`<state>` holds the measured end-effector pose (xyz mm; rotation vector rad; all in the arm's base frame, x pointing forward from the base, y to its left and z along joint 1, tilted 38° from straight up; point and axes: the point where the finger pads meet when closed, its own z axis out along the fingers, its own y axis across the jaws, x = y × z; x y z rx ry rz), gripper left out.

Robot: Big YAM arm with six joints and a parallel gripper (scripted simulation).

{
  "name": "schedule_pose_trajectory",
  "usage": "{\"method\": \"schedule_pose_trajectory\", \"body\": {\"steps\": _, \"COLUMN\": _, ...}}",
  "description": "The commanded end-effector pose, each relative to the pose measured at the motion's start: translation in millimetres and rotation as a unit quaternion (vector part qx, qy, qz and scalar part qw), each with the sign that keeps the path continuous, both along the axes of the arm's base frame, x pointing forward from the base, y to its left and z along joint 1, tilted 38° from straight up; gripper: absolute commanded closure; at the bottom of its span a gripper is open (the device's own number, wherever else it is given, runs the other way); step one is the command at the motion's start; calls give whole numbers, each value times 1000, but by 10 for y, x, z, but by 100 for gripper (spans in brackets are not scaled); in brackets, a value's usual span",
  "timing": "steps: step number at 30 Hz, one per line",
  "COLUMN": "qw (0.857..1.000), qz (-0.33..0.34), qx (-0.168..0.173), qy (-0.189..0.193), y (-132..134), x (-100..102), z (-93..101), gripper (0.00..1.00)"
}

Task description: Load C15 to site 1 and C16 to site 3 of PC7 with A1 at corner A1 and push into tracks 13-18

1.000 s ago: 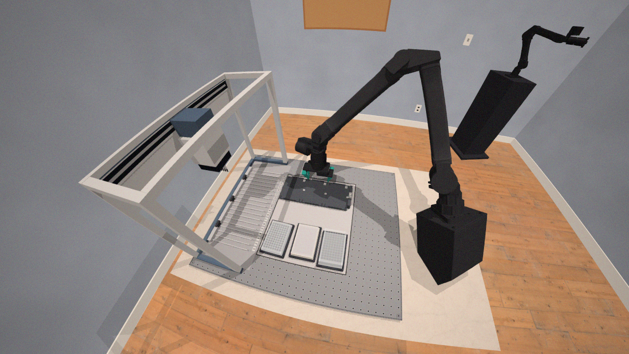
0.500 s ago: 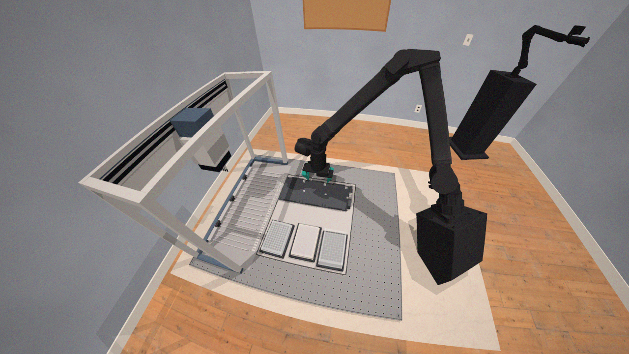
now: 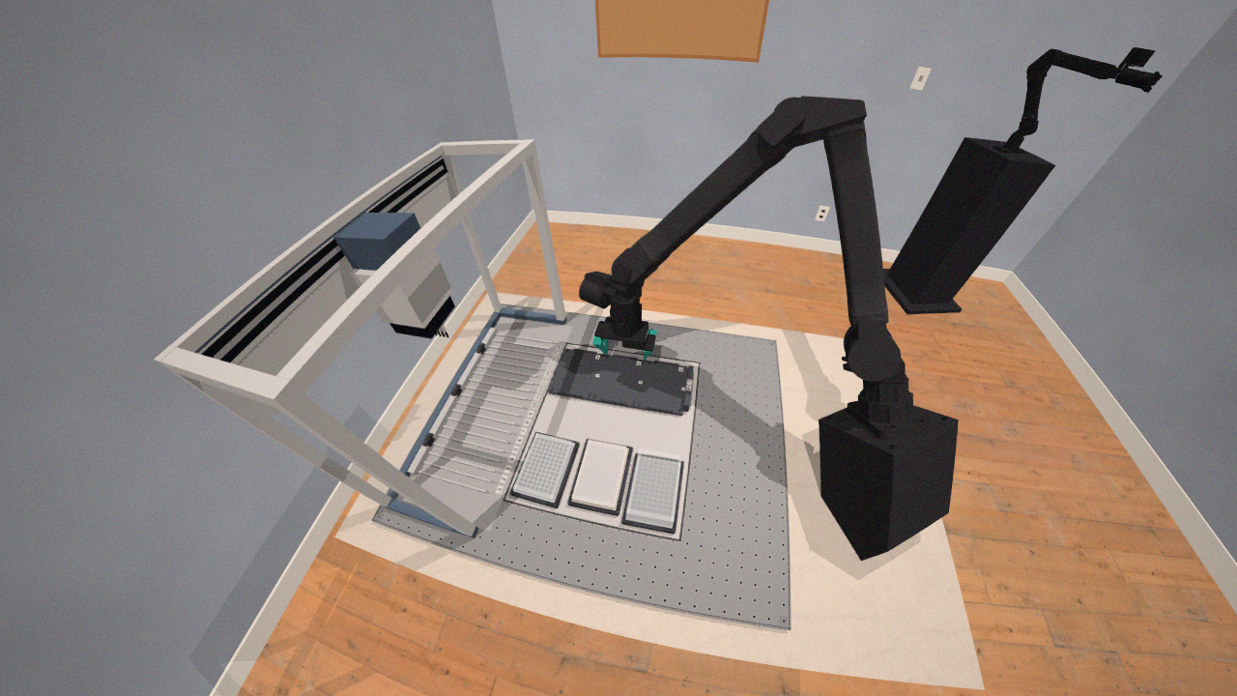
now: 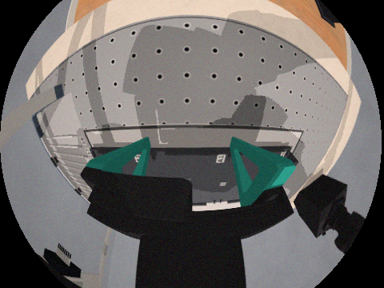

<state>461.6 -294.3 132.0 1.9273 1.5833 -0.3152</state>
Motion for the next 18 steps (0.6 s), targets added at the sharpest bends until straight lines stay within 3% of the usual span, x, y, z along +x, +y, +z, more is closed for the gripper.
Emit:
{"method": "schedule_pose_trajectory", "body": {"steps": 1, "qw": 1000, "qz": 19, "qx": 8, "qy": 1, "y": 229, "x": 133, "z": -109, "gripper": 0}}
{"method": "schedule_pose_trajectory", "body": {"steps": 18, "qw": 1000, "qz": 18, "qx": 7, "qy": -1, "y": 267, "x": 156, "z": -124, "gripper": 0}}
